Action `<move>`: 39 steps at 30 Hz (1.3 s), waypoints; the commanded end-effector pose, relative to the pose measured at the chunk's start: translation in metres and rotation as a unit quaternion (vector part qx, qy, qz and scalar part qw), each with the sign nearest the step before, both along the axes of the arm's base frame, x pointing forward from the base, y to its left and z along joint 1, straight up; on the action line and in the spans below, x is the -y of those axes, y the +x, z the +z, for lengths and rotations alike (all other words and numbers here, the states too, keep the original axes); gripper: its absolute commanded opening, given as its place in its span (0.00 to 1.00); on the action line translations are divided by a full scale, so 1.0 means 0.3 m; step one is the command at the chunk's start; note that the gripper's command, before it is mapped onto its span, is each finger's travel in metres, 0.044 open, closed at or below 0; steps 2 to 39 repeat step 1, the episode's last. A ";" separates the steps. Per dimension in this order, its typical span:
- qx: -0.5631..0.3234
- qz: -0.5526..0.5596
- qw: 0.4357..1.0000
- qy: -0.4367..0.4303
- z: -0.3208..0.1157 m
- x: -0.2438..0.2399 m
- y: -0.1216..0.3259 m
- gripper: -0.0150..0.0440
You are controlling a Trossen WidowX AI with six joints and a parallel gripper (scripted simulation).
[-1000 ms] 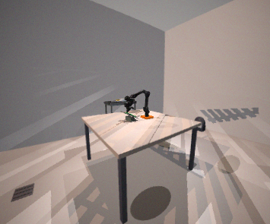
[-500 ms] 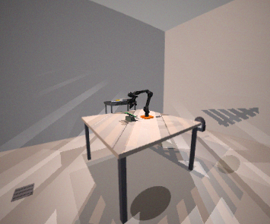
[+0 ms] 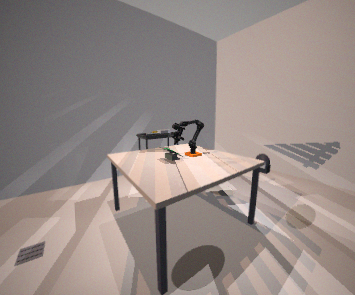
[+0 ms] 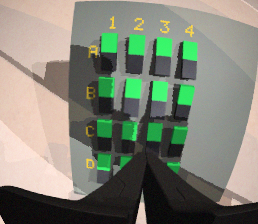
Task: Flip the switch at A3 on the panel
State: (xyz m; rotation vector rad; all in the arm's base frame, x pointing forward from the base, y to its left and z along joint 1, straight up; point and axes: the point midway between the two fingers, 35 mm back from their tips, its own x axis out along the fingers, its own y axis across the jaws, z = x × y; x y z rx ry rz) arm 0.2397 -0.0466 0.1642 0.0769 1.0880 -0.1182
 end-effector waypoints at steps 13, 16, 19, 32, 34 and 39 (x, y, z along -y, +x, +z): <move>-0.001 -0.004 1.000 -0.001 -0.003 0.002 -0.002 0.25; -0.001 -0.004 1.000 -0.001 -0.003 0.002 -0.002 0.25; -0.001 -0.004 1.000 -0.001 -0.003 0.002 -0.002 0.25; -0.001 -0.004 1.000 -0.001 -0.003 0.002 -0.002 0.25; -0.001 -0.004 1.000 -0.001 -0.003 0.002 -0.002 0.25; -0.001 -0.004 1.000 -0.001 -0.003 0.002 -0.002 0.25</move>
